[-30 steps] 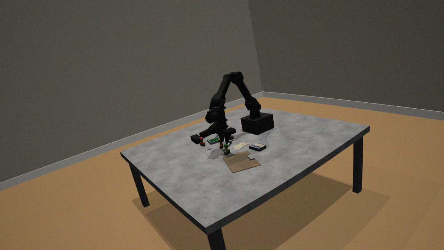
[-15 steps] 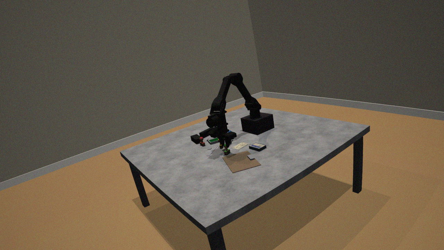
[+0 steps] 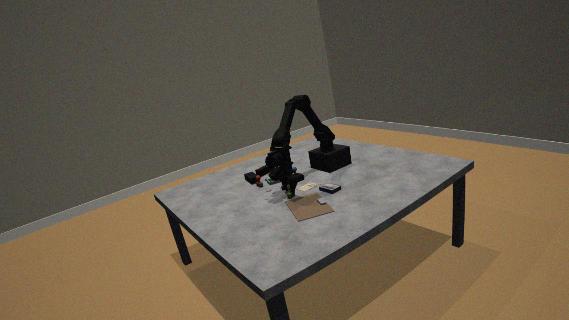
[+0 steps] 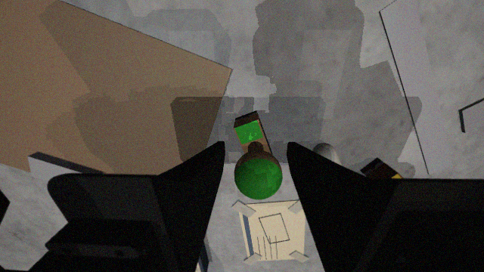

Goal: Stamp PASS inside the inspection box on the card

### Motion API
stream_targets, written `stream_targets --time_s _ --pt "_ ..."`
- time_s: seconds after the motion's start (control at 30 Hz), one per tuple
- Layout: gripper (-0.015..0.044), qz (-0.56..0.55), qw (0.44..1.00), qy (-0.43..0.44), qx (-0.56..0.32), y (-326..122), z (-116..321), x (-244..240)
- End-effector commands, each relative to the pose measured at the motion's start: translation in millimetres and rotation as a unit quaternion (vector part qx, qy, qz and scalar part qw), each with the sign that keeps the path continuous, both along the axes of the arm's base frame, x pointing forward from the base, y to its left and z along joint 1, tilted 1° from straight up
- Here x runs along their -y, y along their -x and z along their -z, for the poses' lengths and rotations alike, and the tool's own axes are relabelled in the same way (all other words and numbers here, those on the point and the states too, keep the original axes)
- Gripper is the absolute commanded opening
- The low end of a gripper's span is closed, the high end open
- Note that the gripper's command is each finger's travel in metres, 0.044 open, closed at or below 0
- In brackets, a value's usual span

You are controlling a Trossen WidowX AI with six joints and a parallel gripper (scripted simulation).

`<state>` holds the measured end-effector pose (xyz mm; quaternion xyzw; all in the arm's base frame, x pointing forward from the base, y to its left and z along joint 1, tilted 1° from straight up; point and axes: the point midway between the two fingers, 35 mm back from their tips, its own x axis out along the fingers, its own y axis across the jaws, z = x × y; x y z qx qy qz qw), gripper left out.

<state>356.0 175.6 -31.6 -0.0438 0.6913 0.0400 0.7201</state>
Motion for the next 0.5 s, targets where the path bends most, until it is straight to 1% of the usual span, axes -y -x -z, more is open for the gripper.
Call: stream_targets --time_s 0.0,0.17,0.3,0.47 --pt "0.0213 0.001 1.0 0.0 -0.006 2.5 5.6 0.6" --pt "0.0213 0.001 1.0 0.0 -0.006 2.5 5.6 0.6" --pt "0.0108 0.0 1.0 0.001 -0.002 1.2 3.1 0.6" --pt "0.0074 0.0 1.0 0.001 -0.002 1.2 3.1 0.6"
